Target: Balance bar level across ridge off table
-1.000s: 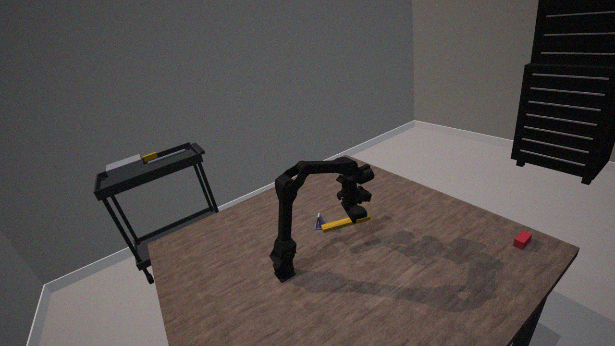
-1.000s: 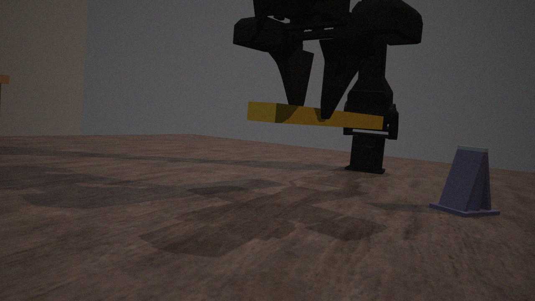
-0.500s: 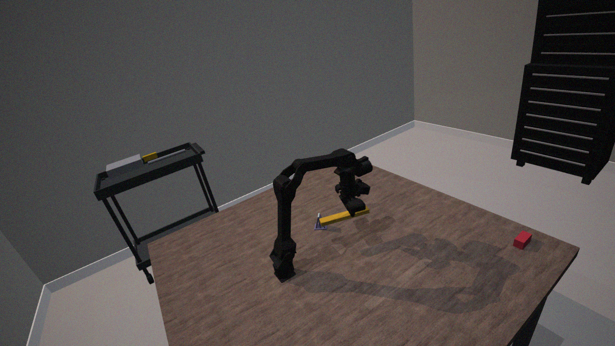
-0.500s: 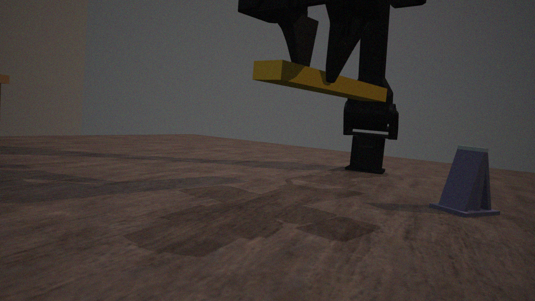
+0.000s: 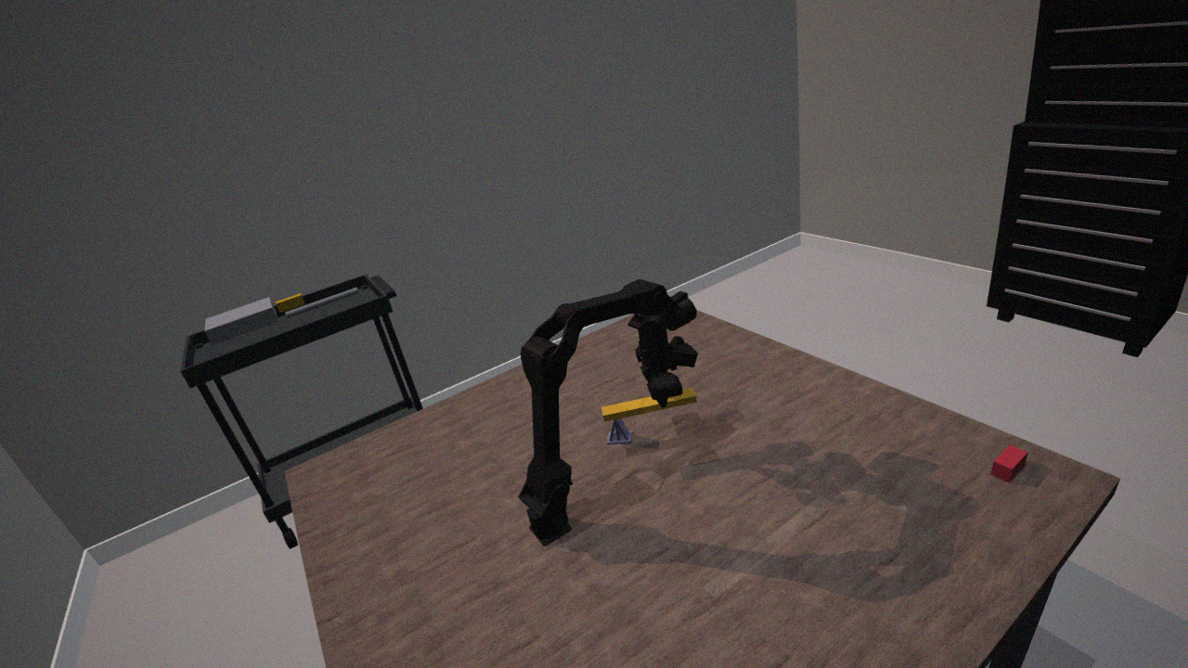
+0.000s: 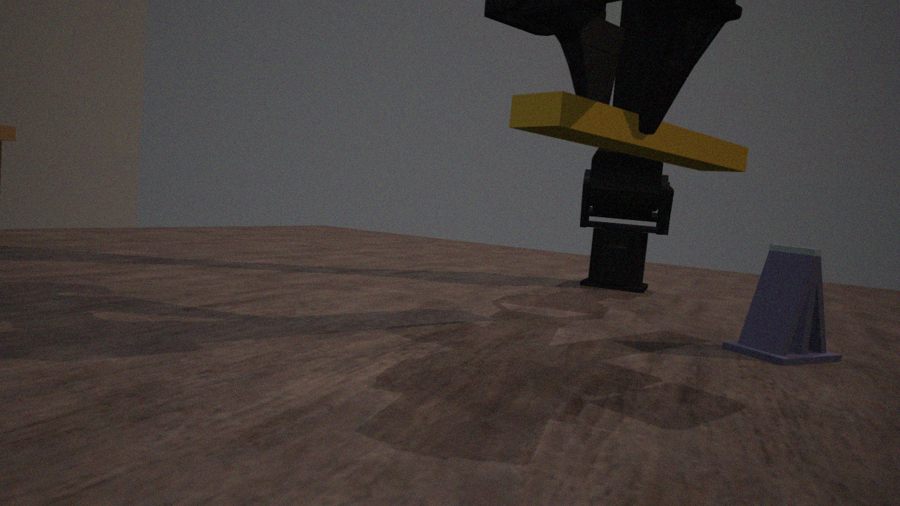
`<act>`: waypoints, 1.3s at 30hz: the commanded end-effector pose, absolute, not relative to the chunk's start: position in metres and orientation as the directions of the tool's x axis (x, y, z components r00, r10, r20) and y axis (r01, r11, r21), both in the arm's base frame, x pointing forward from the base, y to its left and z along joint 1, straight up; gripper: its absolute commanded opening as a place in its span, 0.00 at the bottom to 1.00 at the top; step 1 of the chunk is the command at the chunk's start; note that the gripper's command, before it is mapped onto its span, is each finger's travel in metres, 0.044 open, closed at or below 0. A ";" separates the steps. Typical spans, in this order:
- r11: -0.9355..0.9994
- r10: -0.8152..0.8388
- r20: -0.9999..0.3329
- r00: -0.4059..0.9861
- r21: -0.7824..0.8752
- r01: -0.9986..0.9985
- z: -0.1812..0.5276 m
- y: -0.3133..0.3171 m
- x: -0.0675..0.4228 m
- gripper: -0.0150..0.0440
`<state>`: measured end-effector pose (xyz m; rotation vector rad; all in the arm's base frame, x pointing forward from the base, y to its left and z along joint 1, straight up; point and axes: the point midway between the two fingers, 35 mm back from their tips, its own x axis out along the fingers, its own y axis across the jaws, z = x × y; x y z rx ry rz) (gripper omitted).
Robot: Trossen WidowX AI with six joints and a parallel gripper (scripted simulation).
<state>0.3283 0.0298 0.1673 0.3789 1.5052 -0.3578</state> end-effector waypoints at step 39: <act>0.758 0.012 -0.999 0.030 0.029 0.651 0.147 0.118 0.292 0.25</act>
